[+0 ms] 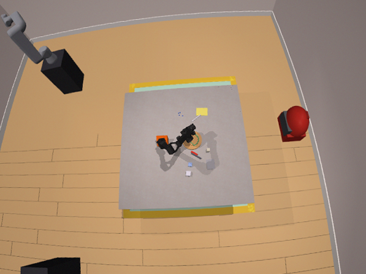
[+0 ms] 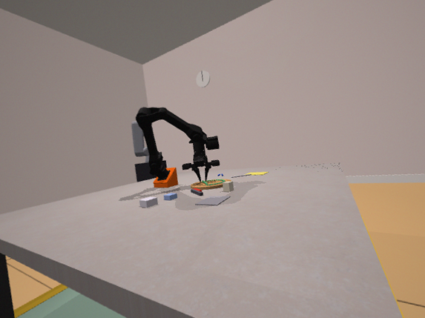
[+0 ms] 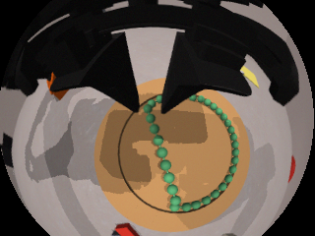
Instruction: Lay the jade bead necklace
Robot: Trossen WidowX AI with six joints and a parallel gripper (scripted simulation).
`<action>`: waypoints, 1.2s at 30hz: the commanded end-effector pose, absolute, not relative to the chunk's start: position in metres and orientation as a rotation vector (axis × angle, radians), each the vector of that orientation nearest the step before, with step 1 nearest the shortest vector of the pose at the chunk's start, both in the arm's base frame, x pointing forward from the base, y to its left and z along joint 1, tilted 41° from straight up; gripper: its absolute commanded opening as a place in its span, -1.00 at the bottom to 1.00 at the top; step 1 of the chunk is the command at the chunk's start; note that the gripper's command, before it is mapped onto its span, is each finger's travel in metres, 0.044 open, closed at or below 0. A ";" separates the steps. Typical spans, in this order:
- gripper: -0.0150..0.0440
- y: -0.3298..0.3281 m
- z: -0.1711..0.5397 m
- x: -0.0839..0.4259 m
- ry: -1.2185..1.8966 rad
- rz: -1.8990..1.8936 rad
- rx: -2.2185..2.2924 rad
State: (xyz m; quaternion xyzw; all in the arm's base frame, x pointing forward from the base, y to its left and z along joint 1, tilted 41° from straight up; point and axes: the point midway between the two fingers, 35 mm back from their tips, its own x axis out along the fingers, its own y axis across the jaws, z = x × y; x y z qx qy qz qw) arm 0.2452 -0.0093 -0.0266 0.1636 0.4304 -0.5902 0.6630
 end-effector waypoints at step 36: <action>-0.49 -0.010 -0.027 0.245 0.973 -1.334 0.368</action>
